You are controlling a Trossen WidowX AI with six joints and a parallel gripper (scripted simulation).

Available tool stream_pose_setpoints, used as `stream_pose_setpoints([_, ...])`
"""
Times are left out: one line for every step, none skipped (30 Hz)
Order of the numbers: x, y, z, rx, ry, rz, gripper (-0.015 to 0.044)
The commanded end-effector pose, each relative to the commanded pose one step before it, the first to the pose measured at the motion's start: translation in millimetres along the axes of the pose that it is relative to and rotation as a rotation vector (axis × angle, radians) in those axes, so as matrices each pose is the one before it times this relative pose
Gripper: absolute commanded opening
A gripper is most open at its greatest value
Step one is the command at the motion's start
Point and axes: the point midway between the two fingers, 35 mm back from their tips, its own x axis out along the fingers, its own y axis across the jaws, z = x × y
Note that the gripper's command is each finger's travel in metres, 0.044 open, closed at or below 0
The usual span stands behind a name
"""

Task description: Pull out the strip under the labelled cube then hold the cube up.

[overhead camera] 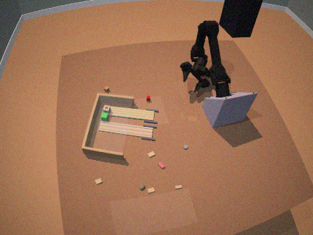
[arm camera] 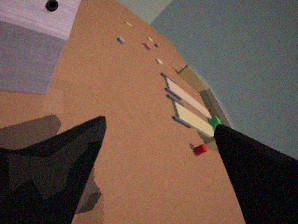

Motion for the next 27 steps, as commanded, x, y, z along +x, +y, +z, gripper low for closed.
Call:
stream_pose_setpoints([0.38, 0.18, 0.00, -0.0058, -0.00155, 0.00224, 0.0400])
stream_pose_setpoints([1.13, 0.53, 0.00, -0.0175, -0.00467, 0.00669, 0.0400])
stream_pose_setpoints([1.88, 0.86, -0.01, -0.0293, -0.00783, 0.01102, 0.0400])
stream_pose_setpoints([2.61, 1.17, -0.03, -0.0410, -0.01106, 0.01518, 0.0400])
stream_pose_setpoints([3.47, 1.32, -0.04, -0.0529, -0.01470, 0.01889, 0.0400])
stream_pose_setpoints([4.33, 1.34, -0.09, -0.0644, -0.01838, 0.02194, 0.0400])
stream_pose_setpoints([5.71, -1.81, 1.62, -0.0688, -0.02933, 0.01417, 0.0400])
stream_pose_setpoints([6.45, -4.65, 2.87, -0.0677, -0.03668, 0.00535, 0.0400])
stream_pose_setpoints([4.82, -3.58, 0.51, -0.0543, -0.02854, 0.02275, 0.0400])
stream_pose_setpoints([4.23, -2.94, -0.30, -0.0543, -0.02474, 0.02582, 0.0400])
stream_pose_setpoints([3.42, -0.26, -0.91, -0.0605, -0.01229, 0.01311, 0.0400])
stream_pose_setpoints([4.47, -0.41, -1.33, -0.0802, -0.01621, 0.01654, 0.0400])
stream_pose_setpoints([5.47, -0.59, -1.88, -0.0999, -0.02004, 0.01939, 0.0400])
stream_pose_setpoints([6.25, -0.70, -2.39, -0.1155, -0.02337, 0.02103, 0.0400])
stream_pose_setpoints([6.26, -0.74, -2.80, -0.1183, -0.02365, 0.01999, 0.0400])
stream_pose_setpoints([6.11, -0.73, -3.22, -0.1185, -0.02309, 0.01858, 0.0400])
stream_pose_setpoints([5.95, -0.67, -3.65, -0.1186, -0.02243, 0.01733, 0.0400])
stream_pose_setpoints([5.78, -0.55, -4.08, -0.1187, -0.02170, 0.01626, 0.0400])
stream_pose_setpoints([5.58, -0.08, -4.23, -0.1178, -0.02200, 0.01615, 0.0400])
stream_pose_setpoints([5.34, 1.13, -3.46, -0.1142, -0.02548, 0.01802, 0.0400])
stream_pose_setpoints([5.73, 3.10, -2.11, -0.1240, -0.03635, 0.02416, 0.0400])
stream_pose_setpoints([5.90, 3.59, -2.70, -0.1346, -0.03941, 0.02534, 0.0400])
stream_pose_setpoints([5.52, 3.90, -3.06, -0.1338, -0.03928, 0.02446, 0.0400])
stream_pose_setpoints([5.12, 4.28, -3.37, -0.1329, -0.03927, 0.02371, 0.0400])
stream_pose_setpoints([4.68, 4.74, -3.60, -0.1318, -0.03940, 0.02306, 0.0400])
stream_pose_setpoints([4.22, 5.25, -3.76, -0.1305, -0.03967, 0.02246, 0.0400])
stream_pose_setpoints([3.73, 5.80, -3.84, -0.1291, -0.04010, 0.02188, 0.0400])
